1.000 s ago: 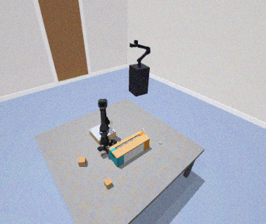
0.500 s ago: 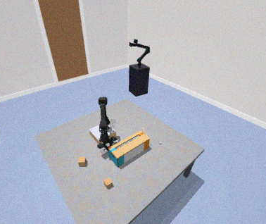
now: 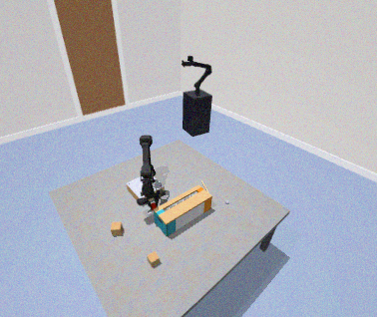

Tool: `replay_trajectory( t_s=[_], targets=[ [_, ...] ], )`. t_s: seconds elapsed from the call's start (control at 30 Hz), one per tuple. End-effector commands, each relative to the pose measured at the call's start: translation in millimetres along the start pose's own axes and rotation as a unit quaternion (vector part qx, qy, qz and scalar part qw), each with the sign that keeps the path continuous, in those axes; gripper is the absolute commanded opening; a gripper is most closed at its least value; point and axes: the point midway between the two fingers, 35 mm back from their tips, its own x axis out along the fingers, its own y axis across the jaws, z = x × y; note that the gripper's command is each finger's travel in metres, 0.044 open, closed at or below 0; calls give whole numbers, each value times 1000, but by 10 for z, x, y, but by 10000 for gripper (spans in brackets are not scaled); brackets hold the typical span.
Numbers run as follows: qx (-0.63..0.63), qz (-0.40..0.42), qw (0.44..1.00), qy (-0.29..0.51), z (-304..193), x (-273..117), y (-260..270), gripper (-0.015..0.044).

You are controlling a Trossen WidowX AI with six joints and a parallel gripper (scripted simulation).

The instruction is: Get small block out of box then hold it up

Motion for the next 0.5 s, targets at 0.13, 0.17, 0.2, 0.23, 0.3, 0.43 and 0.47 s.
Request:
replay_trajectory(
  t_s=[0.13,0.17,0.2,0.23,0.3,0.43,0.47],
  targets=[
    [71,42,996,21,-104,-397,21,0],
    [80,46,995,22,-104,-442,19,0],
    [90,51,994,24,-104,-487,17,0],
    [99,55,993,26,-102,-532,15,0],
    [118,64,990,30,-97,-622,9,0],
    [156,80,984,39,-77,-803,-5,0],
    [166,84,982,42,-69,-848,-9,0]
  ],
)
